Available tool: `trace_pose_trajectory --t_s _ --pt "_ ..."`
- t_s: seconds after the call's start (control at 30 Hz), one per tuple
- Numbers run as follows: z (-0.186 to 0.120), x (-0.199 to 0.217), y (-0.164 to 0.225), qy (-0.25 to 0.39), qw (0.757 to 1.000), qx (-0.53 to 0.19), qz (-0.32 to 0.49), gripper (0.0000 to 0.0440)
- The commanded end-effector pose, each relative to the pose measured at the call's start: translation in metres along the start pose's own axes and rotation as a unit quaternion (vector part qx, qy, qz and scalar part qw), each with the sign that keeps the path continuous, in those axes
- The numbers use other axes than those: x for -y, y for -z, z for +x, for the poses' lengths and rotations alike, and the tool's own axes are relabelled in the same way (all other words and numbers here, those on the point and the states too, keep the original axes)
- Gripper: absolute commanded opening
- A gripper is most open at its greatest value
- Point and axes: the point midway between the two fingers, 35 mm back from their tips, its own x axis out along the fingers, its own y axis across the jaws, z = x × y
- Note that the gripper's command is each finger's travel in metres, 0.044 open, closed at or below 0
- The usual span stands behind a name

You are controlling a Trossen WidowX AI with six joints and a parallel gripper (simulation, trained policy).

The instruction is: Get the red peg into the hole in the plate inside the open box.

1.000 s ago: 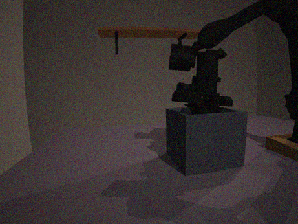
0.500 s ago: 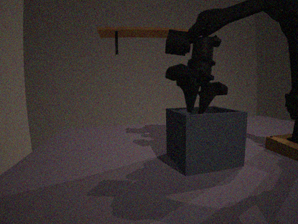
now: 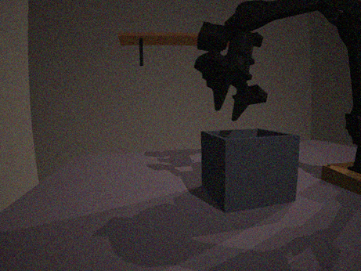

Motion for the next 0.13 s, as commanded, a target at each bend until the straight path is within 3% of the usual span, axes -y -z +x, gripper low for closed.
trace_pose_trajectory --t_s 0.0,0.1 --pt "-0.012 -0.009 -0.004 -0.021 1.0 0.0 -0.014 0.0259" --pt "-0.023 -0.018 -0.006 -0.038 0.999 0.004 -0.027 0.0267"
